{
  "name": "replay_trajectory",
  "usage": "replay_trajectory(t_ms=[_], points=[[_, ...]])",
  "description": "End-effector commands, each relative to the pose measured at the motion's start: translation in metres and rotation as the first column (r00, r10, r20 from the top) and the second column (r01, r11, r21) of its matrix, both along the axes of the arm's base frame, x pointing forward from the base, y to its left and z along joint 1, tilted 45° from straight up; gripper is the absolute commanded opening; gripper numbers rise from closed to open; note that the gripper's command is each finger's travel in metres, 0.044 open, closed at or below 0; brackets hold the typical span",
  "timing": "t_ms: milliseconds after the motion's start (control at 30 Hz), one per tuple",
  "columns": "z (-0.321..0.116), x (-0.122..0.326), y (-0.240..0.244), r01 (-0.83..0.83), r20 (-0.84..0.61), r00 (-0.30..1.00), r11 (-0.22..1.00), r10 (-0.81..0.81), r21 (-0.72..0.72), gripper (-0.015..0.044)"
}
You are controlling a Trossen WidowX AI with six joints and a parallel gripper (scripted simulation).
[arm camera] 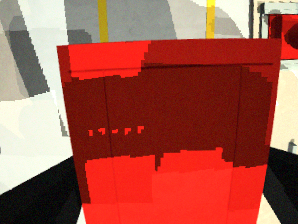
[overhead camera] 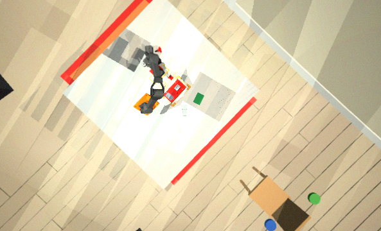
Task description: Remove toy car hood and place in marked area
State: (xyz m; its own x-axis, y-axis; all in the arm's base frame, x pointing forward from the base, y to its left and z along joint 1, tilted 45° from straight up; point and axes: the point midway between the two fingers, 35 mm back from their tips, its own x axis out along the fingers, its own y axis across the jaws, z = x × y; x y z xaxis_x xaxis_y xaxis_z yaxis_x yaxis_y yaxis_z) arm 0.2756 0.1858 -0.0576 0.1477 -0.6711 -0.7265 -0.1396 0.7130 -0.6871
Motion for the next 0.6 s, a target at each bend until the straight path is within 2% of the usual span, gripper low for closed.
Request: replay_trajectory(t_ms=[0, 567], points=[[-0.003, 0.001, -0.004, -0.006, -0.002, 1.0, 1.0, 0.006, -0.006, 0.0], [-0.013, 0.003, -0.013, -0.006, -0.002, 1.0, 1.0, 0.006, -0.006, 0.0]])
